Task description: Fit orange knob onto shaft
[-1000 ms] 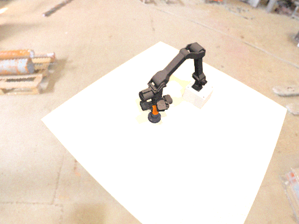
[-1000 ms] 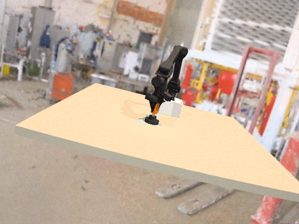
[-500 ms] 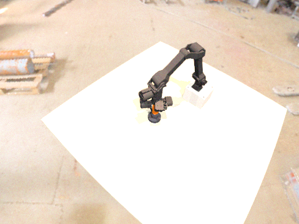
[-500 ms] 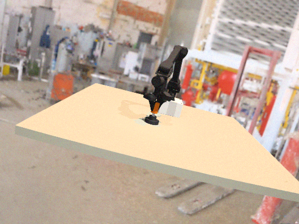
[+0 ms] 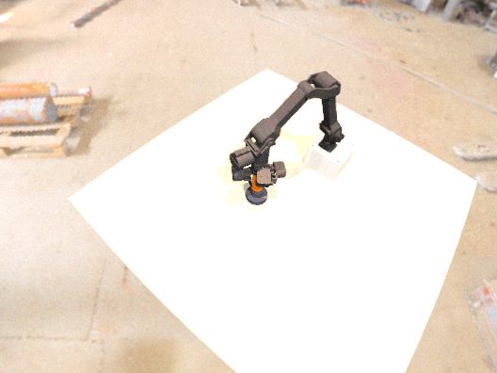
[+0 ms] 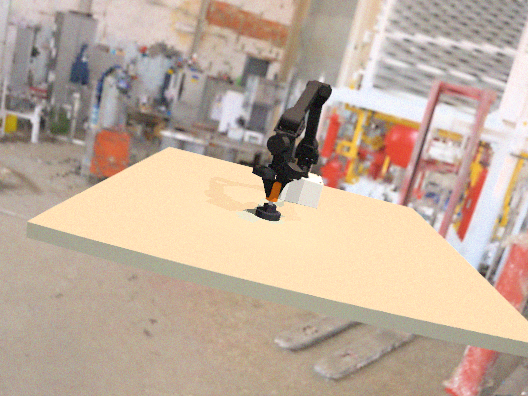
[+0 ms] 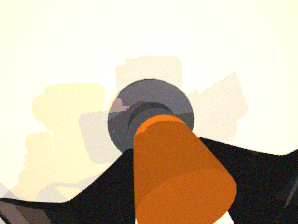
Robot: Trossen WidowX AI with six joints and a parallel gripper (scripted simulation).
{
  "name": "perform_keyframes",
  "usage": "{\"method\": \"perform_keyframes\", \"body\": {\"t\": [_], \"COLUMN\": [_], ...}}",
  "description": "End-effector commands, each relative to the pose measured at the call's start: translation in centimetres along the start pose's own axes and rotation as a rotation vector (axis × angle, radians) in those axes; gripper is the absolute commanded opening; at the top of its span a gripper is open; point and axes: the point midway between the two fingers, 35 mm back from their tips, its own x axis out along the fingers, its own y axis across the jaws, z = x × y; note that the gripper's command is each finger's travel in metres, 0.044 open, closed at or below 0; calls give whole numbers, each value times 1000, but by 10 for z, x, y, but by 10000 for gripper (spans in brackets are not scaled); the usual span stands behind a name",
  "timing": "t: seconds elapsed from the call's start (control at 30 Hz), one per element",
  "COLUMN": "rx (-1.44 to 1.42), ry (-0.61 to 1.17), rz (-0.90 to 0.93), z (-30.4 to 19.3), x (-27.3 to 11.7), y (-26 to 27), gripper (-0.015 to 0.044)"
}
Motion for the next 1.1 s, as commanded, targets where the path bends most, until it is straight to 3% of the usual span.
{"method": "perform_keyframes", "body": {"t": [0.0,0.2,0.43,1.07], "rx": [3,12,212,212], "ry": [-4,-4,-5,-5], "rz": [-6,-6,-5,-5], "z": [1,0,-1,-1], "x": [-1,-5,-6,1], "y": [-2,0,3,4], "gripper": [0,0,0,0]}}
